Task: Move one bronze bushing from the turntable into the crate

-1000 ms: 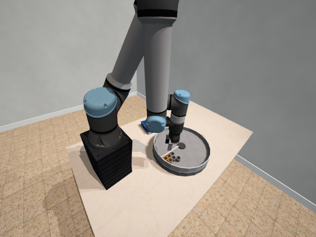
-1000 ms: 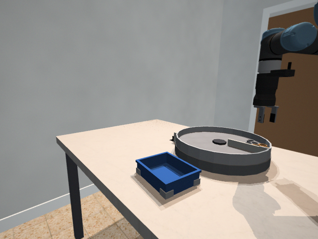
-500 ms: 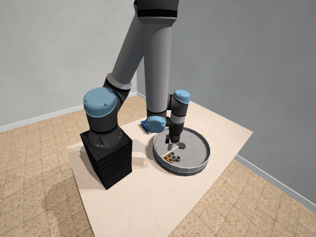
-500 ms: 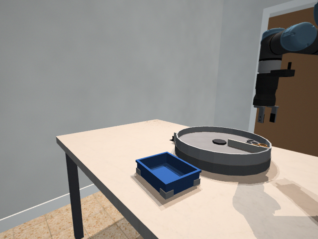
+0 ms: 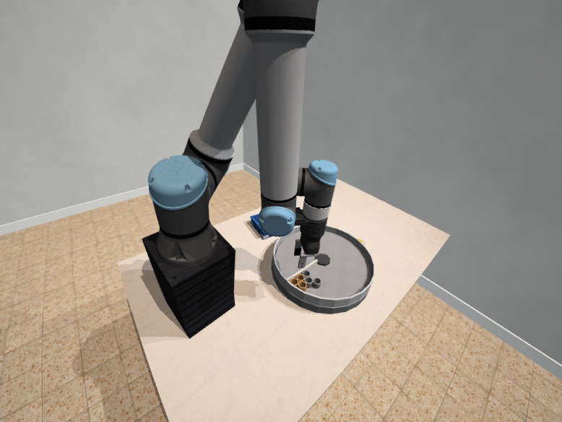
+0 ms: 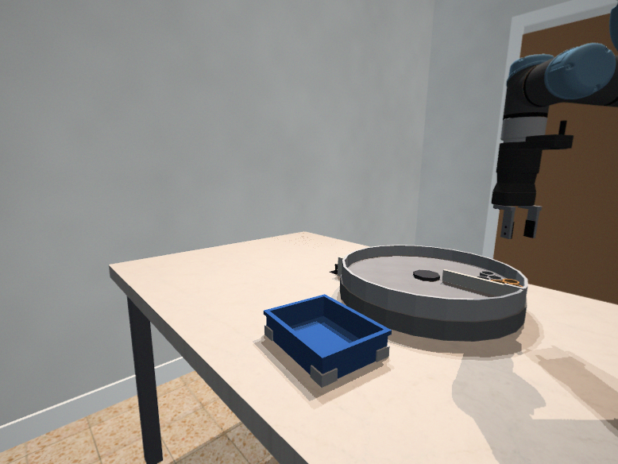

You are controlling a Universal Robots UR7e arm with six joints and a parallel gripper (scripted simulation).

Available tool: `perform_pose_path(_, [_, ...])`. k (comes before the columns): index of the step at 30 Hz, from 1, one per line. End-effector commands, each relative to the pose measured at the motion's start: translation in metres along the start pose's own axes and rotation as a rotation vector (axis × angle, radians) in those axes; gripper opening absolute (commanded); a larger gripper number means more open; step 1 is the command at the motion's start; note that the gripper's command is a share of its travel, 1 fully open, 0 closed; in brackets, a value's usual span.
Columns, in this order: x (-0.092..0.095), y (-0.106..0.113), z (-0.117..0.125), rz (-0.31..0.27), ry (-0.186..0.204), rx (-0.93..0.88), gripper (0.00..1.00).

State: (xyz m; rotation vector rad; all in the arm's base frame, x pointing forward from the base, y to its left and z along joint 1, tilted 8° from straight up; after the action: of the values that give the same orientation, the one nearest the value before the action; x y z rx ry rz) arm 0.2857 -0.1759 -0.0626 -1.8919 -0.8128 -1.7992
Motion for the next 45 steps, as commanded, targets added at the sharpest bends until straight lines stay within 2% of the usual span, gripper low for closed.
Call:
perform_pose_path(1, [0.0,0.0,0.0,-0.001,0.0,0.0,1.0])
perform_pose_path(21, [0.0,0.0,0.0,-0.001,0.0,0.0,1.0])
perform_pose_path(22, [-0.003,0.003,-0.001,-0.001,0.0,0.044,0.27])
perform_pose_path(26, [-0.018,0.012,-0.007,-0.001,0.0,0.218,0.27])
perform_pose_path(38, [-0.018,0.012,-0.007,-0.001,0.0,0.218,0.27])
perform_pose_path(43, [-0.036,0.023,-0.014,-0.001,0.0,0.434,0.27])
perform_pose_path(45, [-0.036,0.023,-0.014,-0.001,0.0,0.434,0.27])
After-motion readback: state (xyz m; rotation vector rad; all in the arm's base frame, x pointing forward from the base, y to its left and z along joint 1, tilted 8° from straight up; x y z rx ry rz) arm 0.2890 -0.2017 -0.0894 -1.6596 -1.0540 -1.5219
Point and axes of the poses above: the point where the finger pads meet when closed, its own x axis back along the fingers, its own z axis across the jaws, y = z × x, the point moved 3 cm from there along x, back along the fingers, and after that the axes turned 14 degrees about -x, right-handed, at the moved point
